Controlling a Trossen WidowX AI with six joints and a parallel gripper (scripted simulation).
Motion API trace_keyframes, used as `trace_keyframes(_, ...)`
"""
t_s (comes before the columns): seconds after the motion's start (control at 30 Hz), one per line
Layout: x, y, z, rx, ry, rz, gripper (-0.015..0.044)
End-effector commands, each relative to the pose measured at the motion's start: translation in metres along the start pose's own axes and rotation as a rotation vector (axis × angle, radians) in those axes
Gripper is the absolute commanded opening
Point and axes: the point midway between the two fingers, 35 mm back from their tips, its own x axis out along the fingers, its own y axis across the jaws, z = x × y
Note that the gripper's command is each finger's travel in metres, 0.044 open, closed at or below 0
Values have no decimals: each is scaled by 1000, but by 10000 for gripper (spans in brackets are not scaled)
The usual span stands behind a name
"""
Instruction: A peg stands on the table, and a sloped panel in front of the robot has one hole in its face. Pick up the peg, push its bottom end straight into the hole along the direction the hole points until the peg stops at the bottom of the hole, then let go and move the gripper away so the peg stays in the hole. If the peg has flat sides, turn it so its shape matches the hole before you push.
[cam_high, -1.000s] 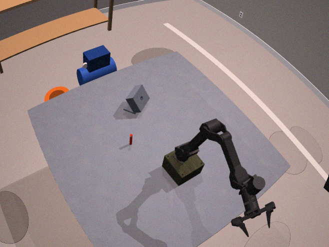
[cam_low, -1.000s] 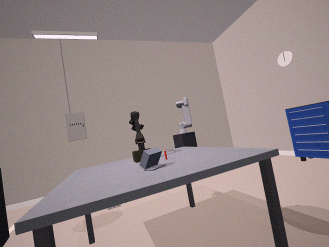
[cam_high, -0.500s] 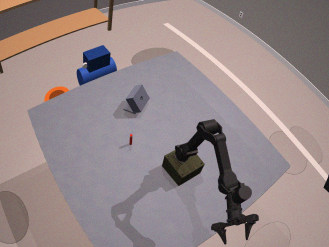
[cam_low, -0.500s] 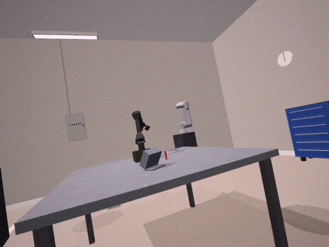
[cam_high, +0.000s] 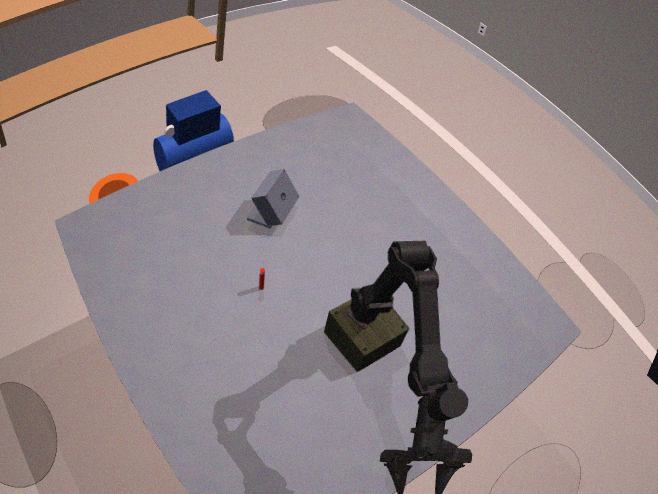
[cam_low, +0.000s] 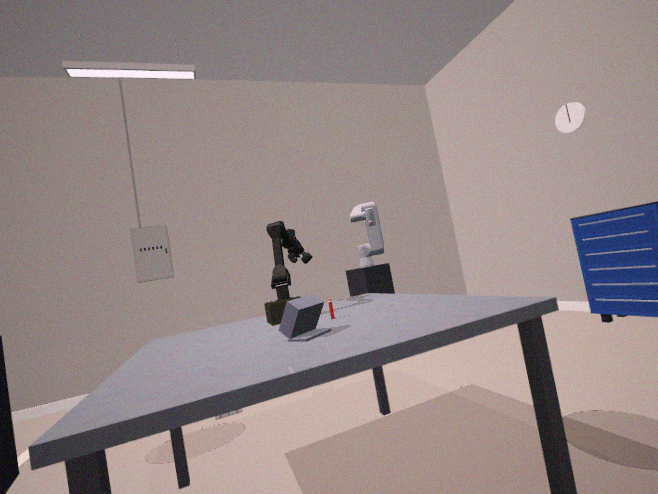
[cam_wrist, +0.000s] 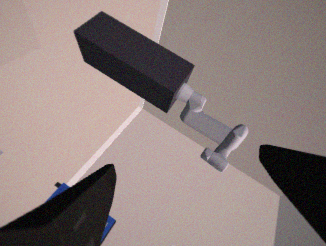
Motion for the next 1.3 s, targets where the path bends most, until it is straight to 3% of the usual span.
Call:
trace_keyframes(0.0, 3, 23, -14, 62, 14, 57, 440)
trace_keyframes(0.67, 2, 118, -90, 334, 141, 272, 440)
trace_keyframes(1.27, -25, 212, -153, 586, 293, 458, 440)
